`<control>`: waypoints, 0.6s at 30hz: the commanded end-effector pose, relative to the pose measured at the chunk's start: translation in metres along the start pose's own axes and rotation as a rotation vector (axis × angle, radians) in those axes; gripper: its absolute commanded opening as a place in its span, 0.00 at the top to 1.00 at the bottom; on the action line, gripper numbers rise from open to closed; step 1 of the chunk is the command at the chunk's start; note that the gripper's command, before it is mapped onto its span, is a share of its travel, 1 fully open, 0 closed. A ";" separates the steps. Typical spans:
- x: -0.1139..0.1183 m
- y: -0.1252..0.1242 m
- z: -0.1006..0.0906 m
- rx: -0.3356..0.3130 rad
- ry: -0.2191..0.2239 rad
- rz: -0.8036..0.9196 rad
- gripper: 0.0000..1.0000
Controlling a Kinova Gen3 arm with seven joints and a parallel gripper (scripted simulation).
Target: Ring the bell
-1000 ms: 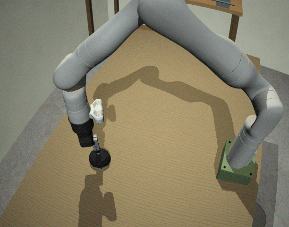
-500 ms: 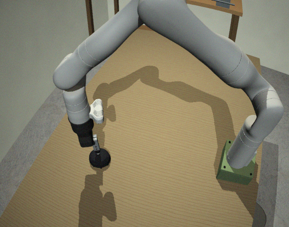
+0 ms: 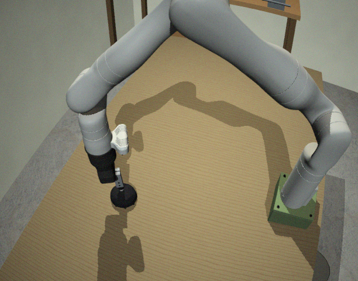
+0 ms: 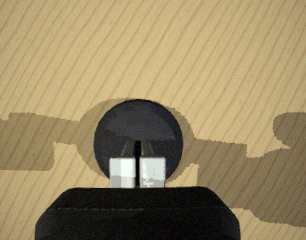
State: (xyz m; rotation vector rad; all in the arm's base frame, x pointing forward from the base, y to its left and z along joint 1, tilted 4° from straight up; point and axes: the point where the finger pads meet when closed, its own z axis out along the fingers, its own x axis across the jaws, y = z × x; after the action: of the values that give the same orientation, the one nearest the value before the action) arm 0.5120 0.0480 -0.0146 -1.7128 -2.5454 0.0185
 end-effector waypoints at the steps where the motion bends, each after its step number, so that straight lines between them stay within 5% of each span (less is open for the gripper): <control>1: 0.000 0.000 0.002 0.000 0.000 0.000 0.83; 18: 0.000 0.000 0.004 0.000 0.000 0.000 0.83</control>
State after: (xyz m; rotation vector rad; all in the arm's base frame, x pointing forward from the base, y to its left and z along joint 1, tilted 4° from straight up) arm 0.5117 0.0481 -0.0186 -1.7126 -2.5450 0.0192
